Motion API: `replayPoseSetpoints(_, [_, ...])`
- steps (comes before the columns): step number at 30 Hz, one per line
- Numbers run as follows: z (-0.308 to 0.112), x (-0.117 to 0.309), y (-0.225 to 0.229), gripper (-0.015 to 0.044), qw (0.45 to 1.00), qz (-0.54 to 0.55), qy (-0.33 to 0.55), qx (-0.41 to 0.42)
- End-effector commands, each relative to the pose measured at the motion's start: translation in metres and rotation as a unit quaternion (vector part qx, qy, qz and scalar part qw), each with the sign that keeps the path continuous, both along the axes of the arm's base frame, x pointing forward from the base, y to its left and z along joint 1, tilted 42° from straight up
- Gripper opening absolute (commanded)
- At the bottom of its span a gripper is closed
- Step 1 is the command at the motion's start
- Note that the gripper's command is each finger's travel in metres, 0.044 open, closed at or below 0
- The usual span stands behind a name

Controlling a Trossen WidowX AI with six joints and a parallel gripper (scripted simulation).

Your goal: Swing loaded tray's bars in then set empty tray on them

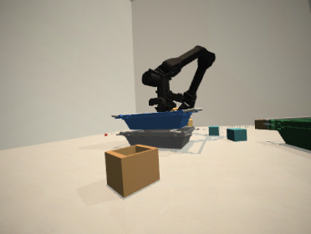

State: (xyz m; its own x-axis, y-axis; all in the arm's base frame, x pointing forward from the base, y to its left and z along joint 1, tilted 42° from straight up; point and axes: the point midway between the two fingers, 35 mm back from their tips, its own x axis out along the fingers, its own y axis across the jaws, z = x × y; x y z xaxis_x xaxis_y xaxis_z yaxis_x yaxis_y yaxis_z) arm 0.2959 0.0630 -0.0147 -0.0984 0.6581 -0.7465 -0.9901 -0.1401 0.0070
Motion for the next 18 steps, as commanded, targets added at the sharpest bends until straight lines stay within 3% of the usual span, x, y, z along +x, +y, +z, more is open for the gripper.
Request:
replayPoseSetpoints(1, [-0.0019, -0.003, 0.005, 0.0073, 1.0, 0.008, 0.006, -0.001])
replayPoseSetpoints(18, [-0.0019, -0.003, 0.005, 0.0323, 1.0, 0.008, 0.006, -0.001])
